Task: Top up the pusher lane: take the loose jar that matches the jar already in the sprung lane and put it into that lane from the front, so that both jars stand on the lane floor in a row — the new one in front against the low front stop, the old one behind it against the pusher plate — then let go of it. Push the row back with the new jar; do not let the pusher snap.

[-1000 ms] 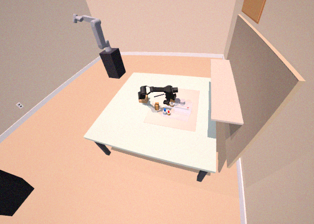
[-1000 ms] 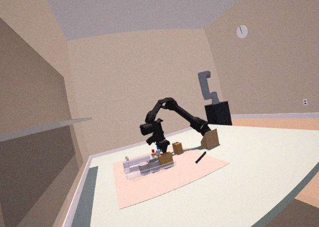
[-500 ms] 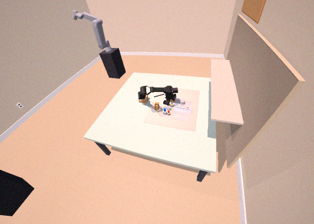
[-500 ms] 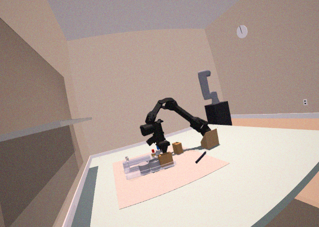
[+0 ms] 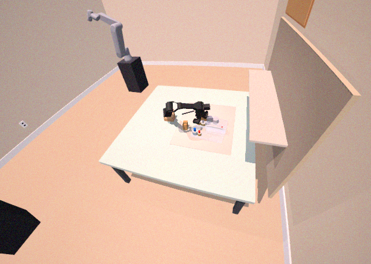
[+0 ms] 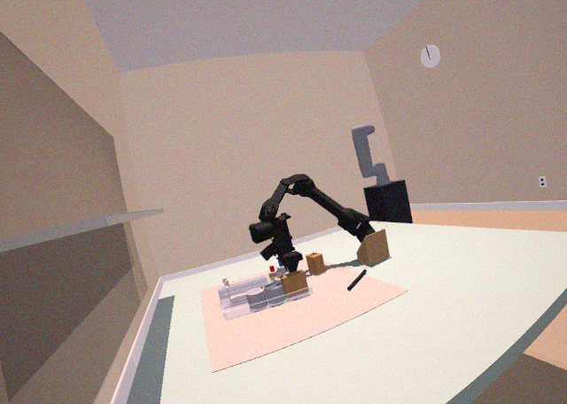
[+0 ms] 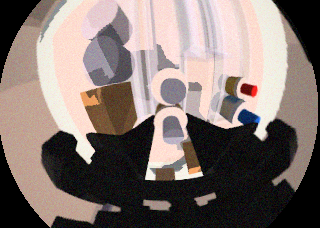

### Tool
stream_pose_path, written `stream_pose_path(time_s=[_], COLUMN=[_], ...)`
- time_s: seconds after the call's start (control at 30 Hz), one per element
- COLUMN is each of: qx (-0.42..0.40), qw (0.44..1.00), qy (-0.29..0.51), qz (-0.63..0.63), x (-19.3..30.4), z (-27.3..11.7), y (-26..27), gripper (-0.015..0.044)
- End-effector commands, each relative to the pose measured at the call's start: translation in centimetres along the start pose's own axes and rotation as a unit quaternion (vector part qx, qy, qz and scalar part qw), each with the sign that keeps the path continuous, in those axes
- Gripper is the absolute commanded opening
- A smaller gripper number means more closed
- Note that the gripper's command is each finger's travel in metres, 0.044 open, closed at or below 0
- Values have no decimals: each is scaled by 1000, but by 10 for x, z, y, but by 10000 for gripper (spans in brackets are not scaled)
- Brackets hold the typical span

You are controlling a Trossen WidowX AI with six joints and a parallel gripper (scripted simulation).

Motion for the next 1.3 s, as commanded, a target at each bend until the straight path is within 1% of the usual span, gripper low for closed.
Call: stream_pose_path(time_s=[0.0, 1.27], qx=[4, 5], qw=[1000, 1000], qy=[-7, -7], qz=[3, 3], x=[-3, 0], z=[0, 7], y=[-1, 0], gripper=[0, 0])
Point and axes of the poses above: the point midway between the two fingers, 35 mm back from their tips, its own z axis out along the fingers, its own y axis across the jaws, x = y × z, the point moved 2 cm from there along -z, back along the fingers, and after that the axes turned 5 degrees about -z, right-handed, at the moved point
